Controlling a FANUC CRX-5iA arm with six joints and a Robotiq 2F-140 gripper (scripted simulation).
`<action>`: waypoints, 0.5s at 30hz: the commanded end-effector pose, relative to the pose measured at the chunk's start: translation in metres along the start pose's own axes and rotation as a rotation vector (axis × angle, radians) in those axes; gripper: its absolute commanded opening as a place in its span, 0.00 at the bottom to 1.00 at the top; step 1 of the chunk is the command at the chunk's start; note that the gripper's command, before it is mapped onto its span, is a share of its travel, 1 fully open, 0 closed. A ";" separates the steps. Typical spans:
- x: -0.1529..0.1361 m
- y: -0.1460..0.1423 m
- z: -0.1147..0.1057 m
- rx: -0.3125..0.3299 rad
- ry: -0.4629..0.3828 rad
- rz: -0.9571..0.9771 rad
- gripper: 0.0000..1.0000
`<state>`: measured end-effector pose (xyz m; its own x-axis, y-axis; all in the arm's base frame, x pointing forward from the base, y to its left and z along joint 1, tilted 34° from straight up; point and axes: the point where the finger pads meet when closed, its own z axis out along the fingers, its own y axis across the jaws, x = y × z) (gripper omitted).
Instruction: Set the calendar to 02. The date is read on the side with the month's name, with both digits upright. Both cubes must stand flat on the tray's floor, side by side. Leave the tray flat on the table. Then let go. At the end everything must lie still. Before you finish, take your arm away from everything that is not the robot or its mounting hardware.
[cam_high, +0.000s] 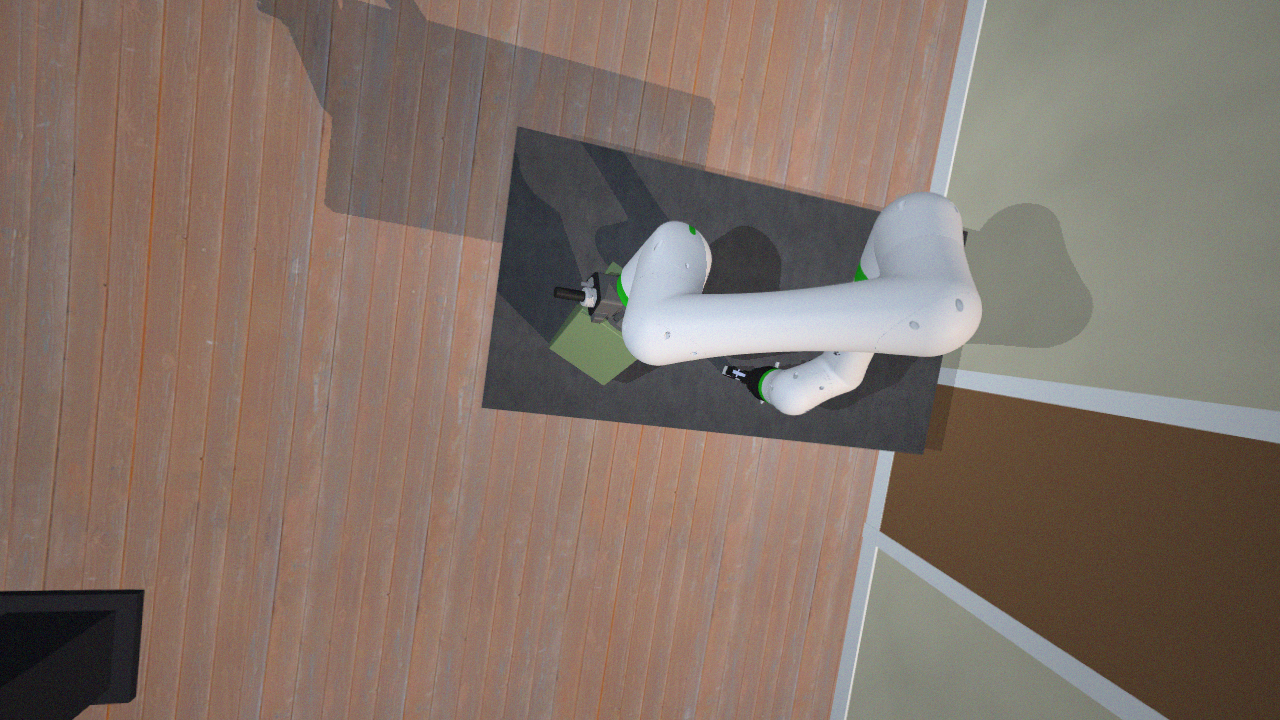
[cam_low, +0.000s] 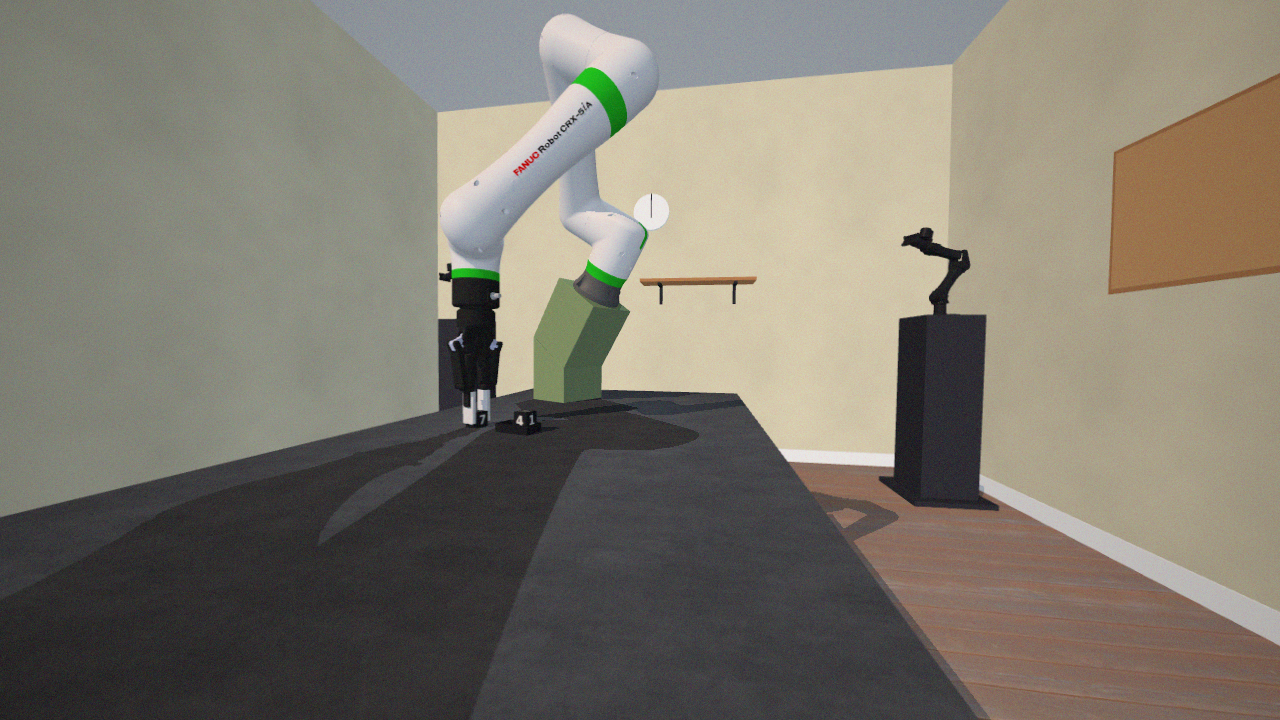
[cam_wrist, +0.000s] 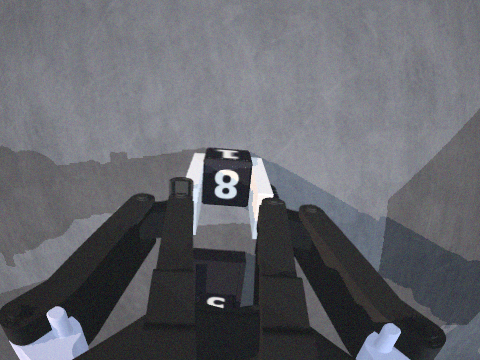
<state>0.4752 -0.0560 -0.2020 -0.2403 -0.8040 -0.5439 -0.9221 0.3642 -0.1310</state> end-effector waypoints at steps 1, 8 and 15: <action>0.000 0.000 0.000 0.000 0.000 0.000 0.17; 0.000 0.000 0.000 0.000 0.000 0.000 0.17; 0.000 0.000 -0.015 0.000 0.000 0.000 0.17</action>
<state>0.4731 -0.0593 -0.1962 -0.2403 -0.8040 -0.5439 -0.9220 0.3644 -0.1312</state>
